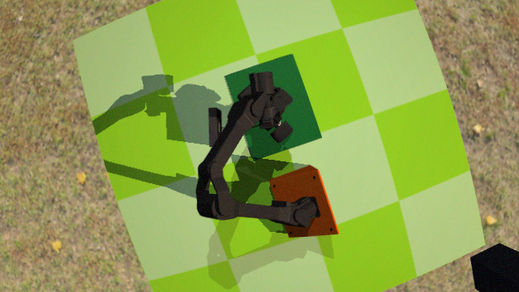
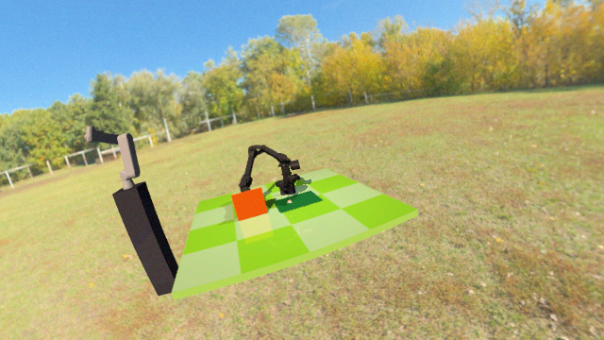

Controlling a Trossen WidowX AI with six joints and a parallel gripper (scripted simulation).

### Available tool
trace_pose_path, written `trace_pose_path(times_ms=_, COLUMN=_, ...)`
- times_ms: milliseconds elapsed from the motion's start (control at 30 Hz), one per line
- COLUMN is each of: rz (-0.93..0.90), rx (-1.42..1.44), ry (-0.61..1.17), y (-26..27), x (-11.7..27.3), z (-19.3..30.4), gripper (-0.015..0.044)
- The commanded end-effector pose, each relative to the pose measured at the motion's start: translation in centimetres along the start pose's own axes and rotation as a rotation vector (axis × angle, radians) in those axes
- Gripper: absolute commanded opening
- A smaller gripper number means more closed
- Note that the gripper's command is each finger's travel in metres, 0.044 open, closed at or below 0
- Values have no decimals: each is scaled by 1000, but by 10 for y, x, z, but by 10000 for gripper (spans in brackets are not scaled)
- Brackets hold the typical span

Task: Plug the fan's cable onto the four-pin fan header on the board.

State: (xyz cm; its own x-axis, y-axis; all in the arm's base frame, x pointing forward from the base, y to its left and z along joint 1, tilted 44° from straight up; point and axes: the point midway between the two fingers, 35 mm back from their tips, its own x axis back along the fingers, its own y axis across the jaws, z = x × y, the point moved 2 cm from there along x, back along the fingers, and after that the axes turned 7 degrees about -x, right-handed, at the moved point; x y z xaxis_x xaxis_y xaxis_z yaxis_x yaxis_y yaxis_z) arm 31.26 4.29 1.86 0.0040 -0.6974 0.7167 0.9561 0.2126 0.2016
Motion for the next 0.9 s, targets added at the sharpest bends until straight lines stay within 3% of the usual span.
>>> trace_pose_path(times_ms=0, rz=7, rx=154, ry=-2, y=-8, x=-1, z=-6, gripper=0)
trace_pose_path(times_ms=867, rz=7, rx=972, ry=3, y=-37, x=-3, z=-26, gripper=0)
